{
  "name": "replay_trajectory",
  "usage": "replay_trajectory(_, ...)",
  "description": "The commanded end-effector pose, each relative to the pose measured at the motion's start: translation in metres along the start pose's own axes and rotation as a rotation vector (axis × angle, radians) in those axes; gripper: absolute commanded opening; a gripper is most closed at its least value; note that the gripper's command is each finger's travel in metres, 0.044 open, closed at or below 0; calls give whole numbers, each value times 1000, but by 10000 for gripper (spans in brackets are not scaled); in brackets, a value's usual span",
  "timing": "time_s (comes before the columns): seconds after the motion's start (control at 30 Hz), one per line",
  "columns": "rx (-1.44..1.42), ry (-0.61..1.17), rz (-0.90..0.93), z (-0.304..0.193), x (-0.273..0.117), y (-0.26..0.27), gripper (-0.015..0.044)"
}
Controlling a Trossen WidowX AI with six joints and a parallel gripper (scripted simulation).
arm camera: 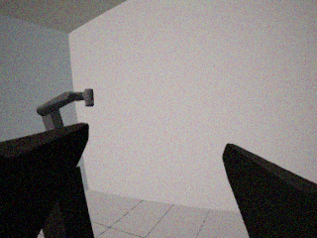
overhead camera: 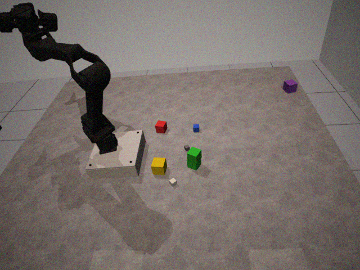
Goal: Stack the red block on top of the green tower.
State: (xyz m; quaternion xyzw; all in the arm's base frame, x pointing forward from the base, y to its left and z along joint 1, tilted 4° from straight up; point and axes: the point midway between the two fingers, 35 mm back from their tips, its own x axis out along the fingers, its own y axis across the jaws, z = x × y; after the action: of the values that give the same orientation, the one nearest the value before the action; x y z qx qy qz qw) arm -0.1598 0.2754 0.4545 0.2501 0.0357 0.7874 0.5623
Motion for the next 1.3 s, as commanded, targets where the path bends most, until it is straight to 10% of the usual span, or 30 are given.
replay_trajectory(0.0,-2,3,-3,-1,1,-1,426)
replay_trajectory(0.6,-76,284,-417,-66,16,-154,440)
replay_trajectory(1.27,45,544,-936,-103,-61,-322,440)
